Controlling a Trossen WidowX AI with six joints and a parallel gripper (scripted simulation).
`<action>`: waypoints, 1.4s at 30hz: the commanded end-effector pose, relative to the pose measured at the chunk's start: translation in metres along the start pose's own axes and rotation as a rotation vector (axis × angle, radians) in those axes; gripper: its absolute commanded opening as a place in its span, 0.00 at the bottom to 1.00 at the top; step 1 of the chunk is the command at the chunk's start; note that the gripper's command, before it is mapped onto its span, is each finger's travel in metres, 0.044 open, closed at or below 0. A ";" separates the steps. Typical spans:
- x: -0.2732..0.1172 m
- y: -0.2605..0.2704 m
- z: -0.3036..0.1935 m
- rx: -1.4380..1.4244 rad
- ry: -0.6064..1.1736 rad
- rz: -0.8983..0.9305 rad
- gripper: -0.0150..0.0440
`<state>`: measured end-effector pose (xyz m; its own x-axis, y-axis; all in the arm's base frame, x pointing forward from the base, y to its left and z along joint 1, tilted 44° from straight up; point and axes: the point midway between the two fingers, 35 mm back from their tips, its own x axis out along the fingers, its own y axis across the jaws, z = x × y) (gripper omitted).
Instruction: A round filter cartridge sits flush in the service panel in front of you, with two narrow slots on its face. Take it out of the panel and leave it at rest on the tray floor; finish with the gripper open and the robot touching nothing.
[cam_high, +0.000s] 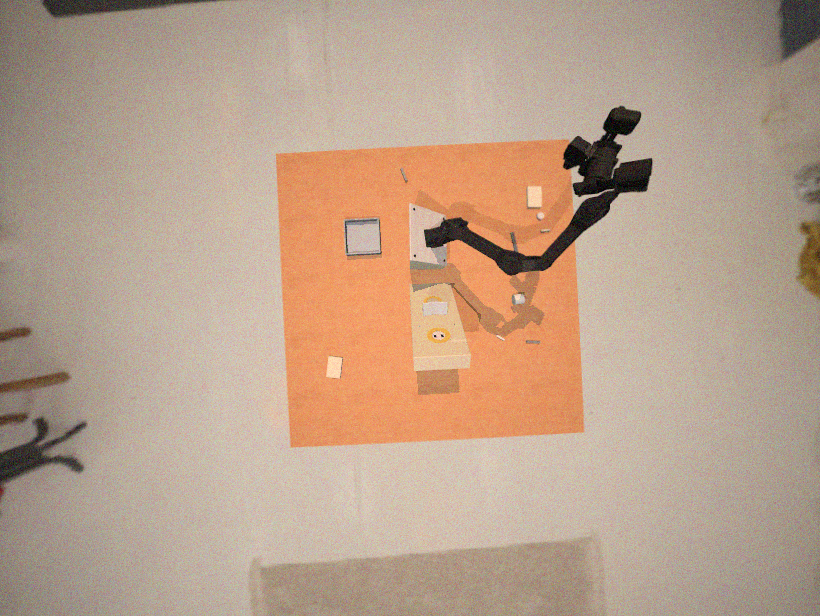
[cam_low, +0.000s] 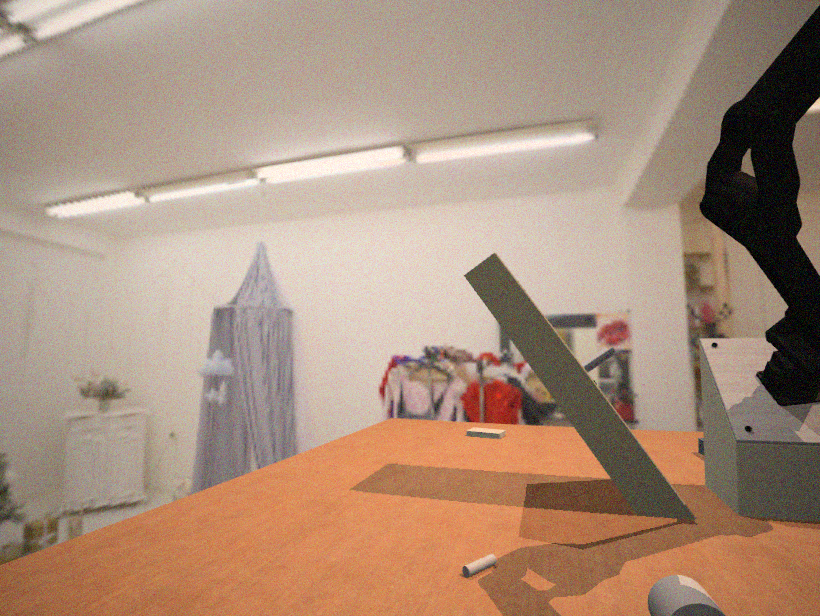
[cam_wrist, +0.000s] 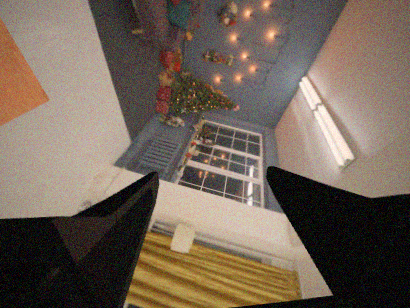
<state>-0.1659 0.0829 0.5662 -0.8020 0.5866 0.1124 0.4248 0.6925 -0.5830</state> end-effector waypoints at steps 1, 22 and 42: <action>0.000 -0.001 0.001 0.001 -0.003 -0.003 0.89; -0.044 -0.114 0.173 0.314 -0.696 -0.424 0.40; -0.329 -0.121 0.345 0.424 -2.048 -0.291 0.40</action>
<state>-0.1444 -0.3141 0.3538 -0.3484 -0.8528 -0.3890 0.2520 0.3145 -0.9152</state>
